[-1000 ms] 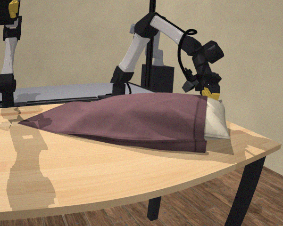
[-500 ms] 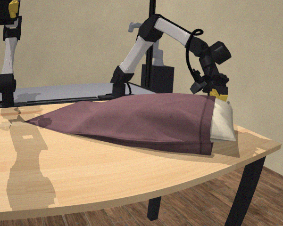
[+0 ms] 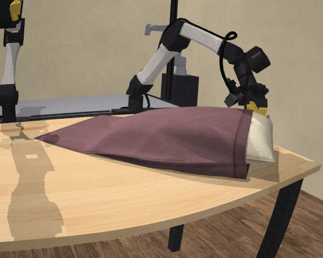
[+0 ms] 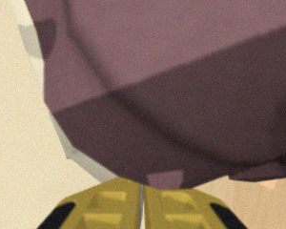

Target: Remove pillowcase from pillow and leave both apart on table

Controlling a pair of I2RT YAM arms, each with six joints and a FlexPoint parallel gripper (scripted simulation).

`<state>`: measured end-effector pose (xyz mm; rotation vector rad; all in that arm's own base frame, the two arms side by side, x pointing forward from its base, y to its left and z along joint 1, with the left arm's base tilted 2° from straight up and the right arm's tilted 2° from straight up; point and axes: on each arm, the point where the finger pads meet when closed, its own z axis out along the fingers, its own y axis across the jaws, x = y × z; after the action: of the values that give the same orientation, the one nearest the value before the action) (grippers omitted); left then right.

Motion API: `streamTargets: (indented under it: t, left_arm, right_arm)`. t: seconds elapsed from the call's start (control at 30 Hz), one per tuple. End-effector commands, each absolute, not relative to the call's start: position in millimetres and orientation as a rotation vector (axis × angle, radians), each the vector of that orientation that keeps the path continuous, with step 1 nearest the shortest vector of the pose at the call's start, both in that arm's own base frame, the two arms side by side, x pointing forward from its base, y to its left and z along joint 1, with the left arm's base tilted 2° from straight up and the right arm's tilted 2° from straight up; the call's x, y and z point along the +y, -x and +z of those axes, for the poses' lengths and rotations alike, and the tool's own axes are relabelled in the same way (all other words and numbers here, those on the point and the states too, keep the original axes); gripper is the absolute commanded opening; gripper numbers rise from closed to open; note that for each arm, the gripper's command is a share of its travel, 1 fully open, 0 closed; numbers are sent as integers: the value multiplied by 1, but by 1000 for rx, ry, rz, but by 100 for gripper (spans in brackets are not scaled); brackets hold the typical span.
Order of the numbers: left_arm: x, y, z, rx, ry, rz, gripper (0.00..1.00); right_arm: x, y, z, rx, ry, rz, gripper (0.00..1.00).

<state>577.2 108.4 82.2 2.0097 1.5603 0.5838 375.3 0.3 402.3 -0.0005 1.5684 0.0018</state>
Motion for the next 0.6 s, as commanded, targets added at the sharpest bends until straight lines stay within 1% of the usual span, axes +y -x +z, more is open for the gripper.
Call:
streamTargets:
  t: [0.0, 0.2, 0.23, 0.3, 0.37, 0.43, 0.47, 0.57]
  left_arm:
    - [113, -582, 81, 1555, -2017, 556, 0]
    - [113, -594, 85, 1534, -2019, 564, 0]
    - [108, -597, 95, 1511, -2015, 589, 0]
    - [108, -597, 95, 1511, -2015, 589, 0]
    - [109, -604, 115, 1473, -1991, 659, 0]
    - [111, -611, 108, 1462, -1980, 682, 0]
    - [109, -602, 81, 1494, -2002, 623, 0]
    - [112, -602, 69, 1507, -2002, 612, 0]
  right_arm:
    - [-5, -374, 438, 1464, -9, -22, 100]
    - [-5, -374, 438, 1464, -9, -22, 100]
    - [-5, -374, 438, 1464, -9, -22, 100]
    - [-5, -374, 438, 1464, -9, -22, 100]
    - [-5, -374, 438, 1464, -9, -22, 100]
    - [-5, -374, 438, 1464, -9, -22, 100]
    - [-5, -374, 438, 1464, -9, -22, 100]
    - [-5, -374, 438, 1464, -9, -22, 100]
